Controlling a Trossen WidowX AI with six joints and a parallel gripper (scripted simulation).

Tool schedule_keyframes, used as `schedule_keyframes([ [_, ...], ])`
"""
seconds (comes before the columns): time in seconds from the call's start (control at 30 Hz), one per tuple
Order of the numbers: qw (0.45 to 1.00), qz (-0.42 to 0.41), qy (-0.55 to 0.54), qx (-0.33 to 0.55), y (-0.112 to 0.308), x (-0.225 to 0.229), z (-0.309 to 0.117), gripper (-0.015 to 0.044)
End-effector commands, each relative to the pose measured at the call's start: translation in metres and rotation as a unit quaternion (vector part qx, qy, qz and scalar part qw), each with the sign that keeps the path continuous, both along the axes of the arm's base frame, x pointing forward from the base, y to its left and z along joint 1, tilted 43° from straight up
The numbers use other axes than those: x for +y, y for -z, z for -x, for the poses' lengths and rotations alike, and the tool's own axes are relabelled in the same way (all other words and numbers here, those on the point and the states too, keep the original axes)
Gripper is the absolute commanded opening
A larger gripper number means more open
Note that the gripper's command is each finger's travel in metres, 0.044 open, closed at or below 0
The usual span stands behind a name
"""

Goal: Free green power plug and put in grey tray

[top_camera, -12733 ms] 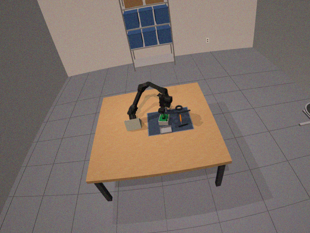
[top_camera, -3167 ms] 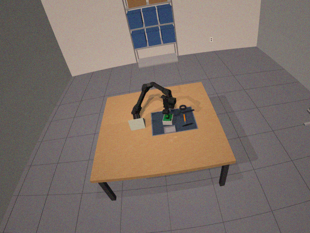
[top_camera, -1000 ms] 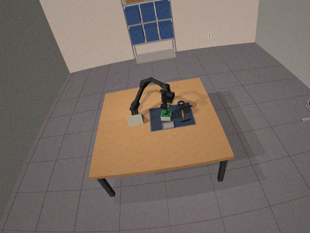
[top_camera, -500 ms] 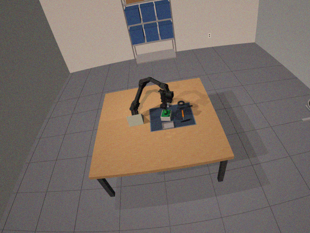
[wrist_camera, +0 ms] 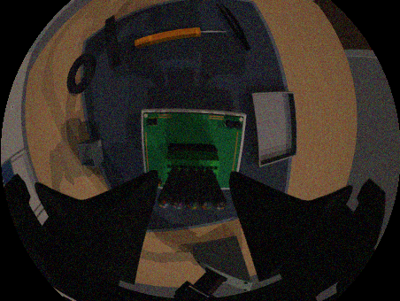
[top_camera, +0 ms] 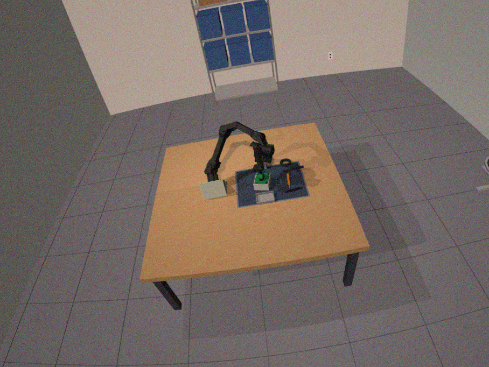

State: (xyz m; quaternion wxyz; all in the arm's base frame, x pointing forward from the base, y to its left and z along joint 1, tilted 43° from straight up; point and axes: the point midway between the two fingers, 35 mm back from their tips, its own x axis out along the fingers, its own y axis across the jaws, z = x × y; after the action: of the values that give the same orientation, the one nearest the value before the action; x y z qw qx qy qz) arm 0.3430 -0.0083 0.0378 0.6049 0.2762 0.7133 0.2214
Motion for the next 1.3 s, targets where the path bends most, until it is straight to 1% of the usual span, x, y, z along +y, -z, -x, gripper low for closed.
schedule_keyframes([
  [0.0, 1.0, -0.003, 0.002, 0.005, 0.006, 0.006, 0.003, 0.025],
  [0.33, 1.0, -0.003, 0.002, 0.005, 0.009, 0.009, 0.004, 0.025],
  [0.63, 1.0, -0.003, 0.002, 0.005, 0.009, 0.009, 0.004, 0.0013],
  [0.67, 1.0, -0.003, 0.002, 0.005, 0.009, 0.009, 0.004, 0.0],
  [1.0, 1.0, -0.003, 0.002, 0.005, 0.009, 0.009, 0.004, 0.0],
  [1.13, 1.0, -0.001, 0.002, 0.005, 0.002, 0.003, 0.002, 0.0],
  [1.27, 1.0, 0.023, -0.003, 0.006, -0.007, 0.0, 0.001, 0.0],
])
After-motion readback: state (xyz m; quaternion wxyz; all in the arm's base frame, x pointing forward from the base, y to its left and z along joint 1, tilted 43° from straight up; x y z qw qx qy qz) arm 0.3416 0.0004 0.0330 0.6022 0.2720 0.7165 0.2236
